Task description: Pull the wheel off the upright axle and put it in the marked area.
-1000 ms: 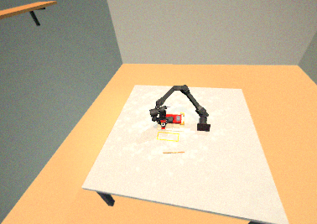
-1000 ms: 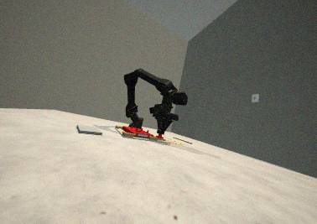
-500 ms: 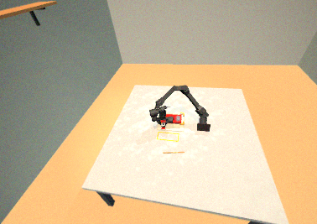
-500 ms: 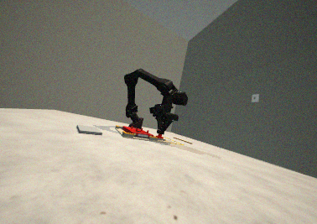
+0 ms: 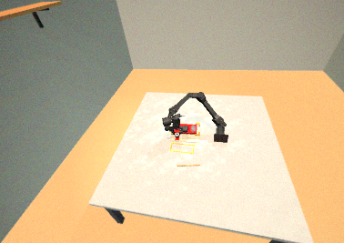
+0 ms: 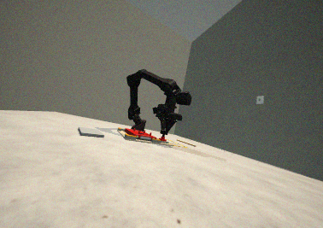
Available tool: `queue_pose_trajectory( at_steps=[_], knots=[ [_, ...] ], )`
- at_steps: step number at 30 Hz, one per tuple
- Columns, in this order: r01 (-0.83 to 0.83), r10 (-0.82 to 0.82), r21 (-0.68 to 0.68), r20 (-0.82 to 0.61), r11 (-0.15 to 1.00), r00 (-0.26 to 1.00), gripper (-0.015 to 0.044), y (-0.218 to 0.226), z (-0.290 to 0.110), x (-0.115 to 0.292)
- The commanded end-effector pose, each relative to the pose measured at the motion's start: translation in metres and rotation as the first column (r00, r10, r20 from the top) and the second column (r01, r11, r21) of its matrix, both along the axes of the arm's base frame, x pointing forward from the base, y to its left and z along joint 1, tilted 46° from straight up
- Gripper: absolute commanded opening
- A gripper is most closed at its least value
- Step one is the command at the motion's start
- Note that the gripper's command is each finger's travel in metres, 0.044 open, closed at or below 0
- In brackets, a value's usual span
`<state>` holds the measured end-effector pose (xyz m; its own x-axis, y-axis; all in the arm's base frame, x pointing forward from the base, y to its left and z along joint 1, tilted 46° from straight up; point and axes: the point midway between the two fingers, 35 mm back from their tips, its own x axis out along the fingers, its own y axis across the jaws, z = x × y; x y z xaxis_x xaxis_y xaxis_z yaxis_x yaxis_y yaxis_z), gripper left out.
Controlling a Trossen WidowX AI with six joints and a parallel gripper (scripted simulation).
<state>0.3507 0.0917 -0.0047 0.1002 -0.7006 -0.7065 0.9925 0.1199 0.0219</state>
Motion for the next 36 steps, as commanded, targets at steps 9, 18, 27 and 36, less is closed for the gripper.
queue_pose_trajectory(
  at_steps=[9,18,27,36],
  knots=[
    [-0.001,0.001,0.006,0.006,1.0,1.0,0.0,0.006,0.0043,0.0009],
    [-0.001,0.001,0.006,0.006,1.0,1.0,0.0,0.0081,0.0064,0.0006],
    [-0.002,0.002,0.006,0.005,1.0,1.0,0.0,0.0102,0.0085,0.0002],
    [-0.002,0.002,0.005,0.005,1.0,1.0,0.0,0.0123,0.0106,-0.0003]
  ],
)
